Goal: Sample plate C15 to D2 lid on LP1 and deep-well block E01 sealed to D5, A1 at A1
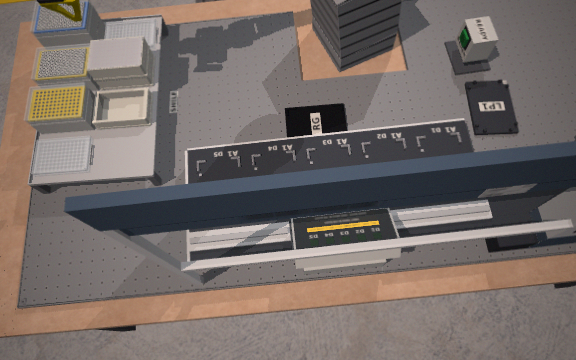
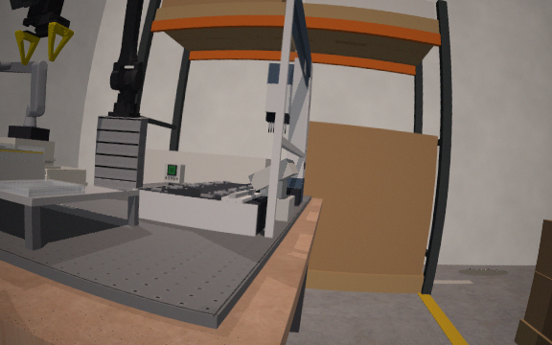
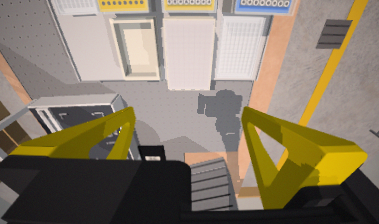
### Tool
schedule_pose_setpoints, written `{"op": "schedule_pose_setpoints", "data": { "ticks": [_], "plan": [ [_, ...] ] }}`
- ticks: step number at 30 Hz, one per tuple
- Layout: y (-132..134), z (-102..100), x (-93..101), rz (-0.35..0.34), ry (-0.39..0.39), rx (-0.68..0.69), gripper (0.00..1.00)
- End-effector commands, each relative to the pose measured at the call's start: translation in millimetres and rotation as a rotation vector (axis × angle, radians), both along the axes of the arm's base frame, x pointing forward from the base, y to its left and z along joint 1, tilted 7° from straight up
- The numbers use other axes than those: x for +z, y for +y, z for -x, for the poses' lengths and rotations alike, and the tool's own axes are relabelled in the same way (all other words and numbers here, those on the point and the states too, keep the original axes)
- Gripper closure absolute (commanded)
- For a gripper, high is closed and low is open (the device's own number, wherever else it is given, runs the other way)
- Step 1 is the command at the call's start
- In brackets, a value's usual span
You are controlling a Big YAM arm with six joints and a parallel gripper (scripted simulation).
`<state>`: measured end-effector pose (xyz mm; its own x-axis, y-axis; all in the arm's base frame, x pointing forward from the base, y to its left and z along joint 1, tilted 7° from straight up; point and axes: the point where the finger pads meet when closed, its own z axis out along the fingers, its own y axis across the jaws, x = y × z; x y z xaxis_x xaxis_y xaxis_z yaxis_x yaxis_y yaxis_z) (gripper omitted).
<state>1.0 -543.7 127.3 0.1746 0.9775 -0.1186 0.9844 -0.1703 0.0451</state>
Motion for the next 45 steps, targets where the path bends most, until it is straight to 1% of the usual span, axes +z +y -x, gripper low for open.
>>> {"op": "schedule_pose_setpoints", "data": {
  "ticks": [1, 10, 12, 14, 16, 18, 20, 21, 23, 25, 27, 28, 29, 32, 34, 35, 38, 40, 42, 44, 45],
  "plan": [
    [-10.7, 6.0, 6.7, 0.020, -0.001, -0.002, 0.00],
    [-10.7, 6.0, 6.7, 0.020, -0.001, -0.002, 0.00],
    [-5.6, 5.5, -6.2, 0.009, -0.001, -0.002, 0.00],
    [-6.0, 5.2, -9.6, 0.009, -0.001, -0.002, 0.00],
    [-12.4, 4.8, -6.5, 0.025, -0.001, -0.002, 0.00],
    [-6.8, 4.3, -16.2, 0.009, -0.001, -0.002, 0.00],
    [-8.0, 3.9, -18.7, 0.011, -0.001, -0.002, 0.00],
    [-13.4, 3.7, -15.0, 0.025, -0.001, -0.002, 0.00],
    [-7.7, 3.2, -24.6, 0.009, -0.001, -0.002, 0.00],
    [-8.8, 2.8, -27.2, 0.011, -0.001, -0.002, 0.00],
    [-8.8, 2.8, -27.2, 0.011, -0.001, -0.002, 0.00],
    [-29.0, 2.8, -7.7, 0.063, -0.001, -0.002, 0.00],
    [-27.8, 2.6, -11.2, 0.060, -0.001, -0.002, 0.00],
    [-9.3, 1.8, -36.0, 0.010, -0.002, -0.002, 0.00],
    [-10.5, 1.4, -38.5, 0.011, -0.002, -0.001, 0.00],
    [-15.1, 1.2, -35.9, 0.023, -0.002, -0.001, 0.00],
    [-10.1, 0.5, -46.3, 0.009, -0.002, -0.001, 0.00],
    [-16.6, 0.1, -43.8, 0.024, -0.002, -0.001, 0.00],
    [-11.2, -0.4, -52.7, 0.009, -0.002, -0.001, 0.00],
    [-11.2, -0.4, -52.7, 0.009, -0.002, -0.001, 0.00],
    [-26.0, -0.5, -39.2, 0.044, -0.002, -0.001, 0.00]
  ]
}}
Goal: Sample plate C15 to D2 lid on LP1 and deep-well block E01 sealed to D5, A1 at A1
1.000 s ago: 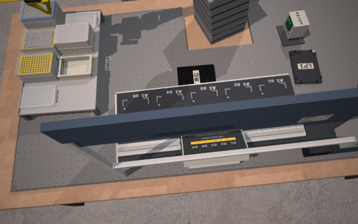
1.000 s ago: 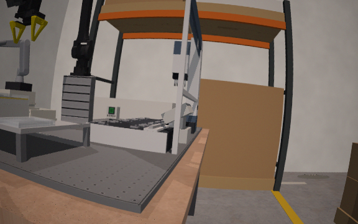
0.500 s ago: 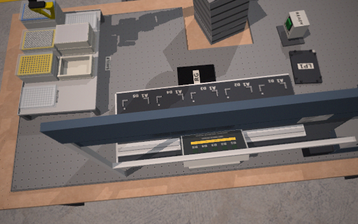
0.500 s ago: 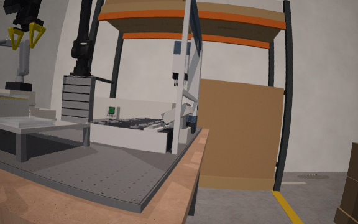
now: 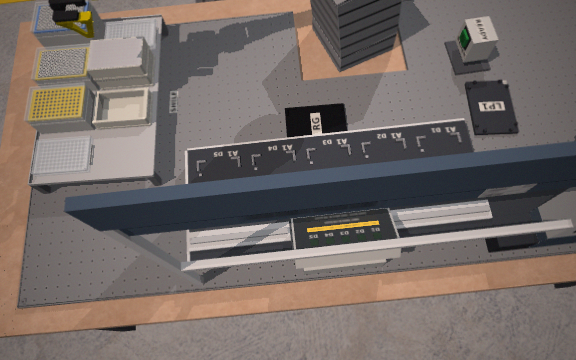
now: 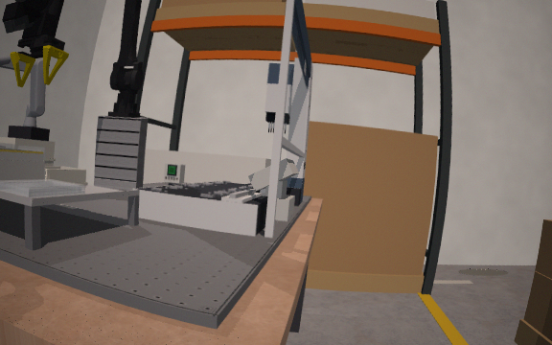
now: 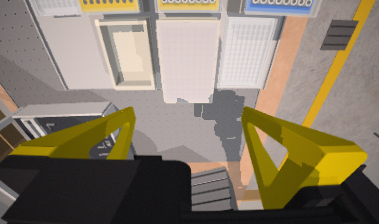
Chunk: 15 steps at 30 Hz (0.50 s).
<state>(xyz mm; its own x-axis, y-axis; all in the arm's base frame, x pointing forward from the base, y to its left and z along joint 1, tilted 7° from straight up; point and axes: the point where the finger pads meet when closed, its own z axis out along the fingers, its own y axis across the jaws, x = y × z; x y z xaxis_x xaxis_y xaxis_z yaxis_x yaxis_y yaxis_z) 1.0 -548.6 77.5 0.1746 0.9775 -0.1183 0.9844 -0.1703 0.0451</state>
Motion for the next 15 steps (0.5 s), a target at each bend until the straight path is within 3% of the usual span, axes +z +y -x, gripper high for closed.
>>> {"op": "schedule_pose_setpoints", "data": {
  "ticks": [1, 4, 15],
  "plan": [
    [-19.1, -0.7, 5.6, 0.040, -0.002, -0.001, 0.00],
    [-7.4, -1.4, -11.1, 0.010, -0.002, -0.001, 0.00],
    [-8.8, -3.5, -28.2, 0.008, -0.002, -0.001, 0.00]
  ]
}}
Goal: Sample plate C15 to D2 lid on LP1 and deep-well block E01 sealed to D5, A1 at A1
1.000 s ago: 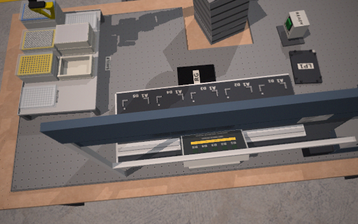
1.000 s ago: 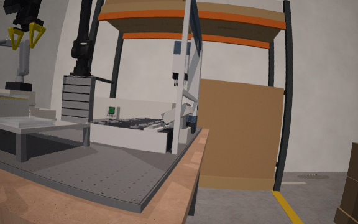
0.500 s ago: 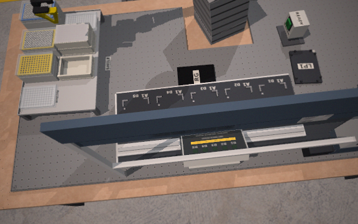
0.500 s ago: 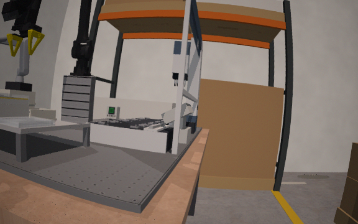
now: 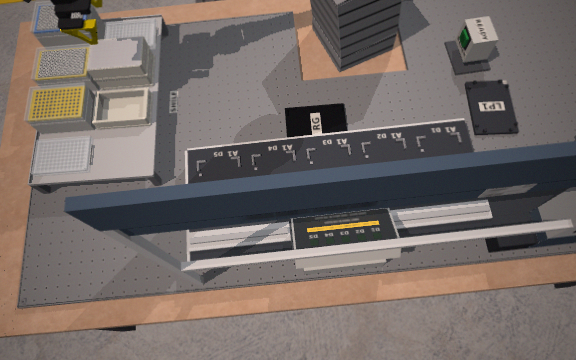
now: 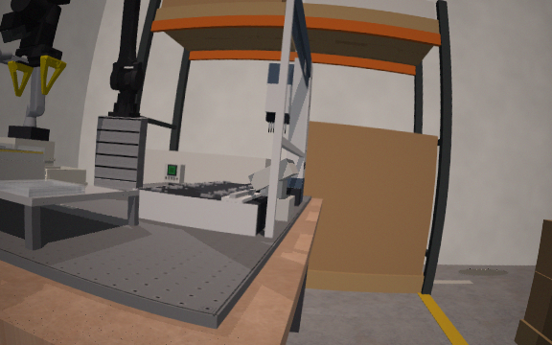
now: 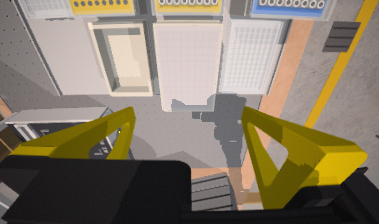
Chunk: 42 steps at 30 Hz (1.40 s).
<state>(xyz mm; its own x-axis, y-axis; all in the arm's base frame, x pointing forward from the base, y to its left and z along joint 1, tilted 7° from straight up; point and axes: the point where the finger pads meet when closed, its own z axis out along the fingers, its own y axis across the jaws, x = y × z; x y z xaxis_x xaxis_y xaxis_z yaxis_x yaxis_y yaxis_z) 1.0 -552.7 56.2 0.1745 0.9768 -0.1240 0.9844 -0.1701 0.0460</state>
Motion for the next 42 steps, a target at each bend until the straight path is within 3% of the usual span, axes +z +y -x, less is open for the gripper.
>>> {"op": "schedule_pose_setpoints", "data": {
  "ticks": [1, 2, 8, 42],
  "plan": [
    [-4.6, -3.6, -6.9, 0.002, -0.002, -0.001, 0.00],
    [-25.5, -3.8, 11.1, 0.050, -0.002, -0.001, 0.00],
    [-5.9, -5.0, -18.6, 0.002, -0.003, -0.001, 0.00],
    [-13.7, -8.7, -66.9, 0.006, -0.002, 0.003, 0.00]
  ]
}}
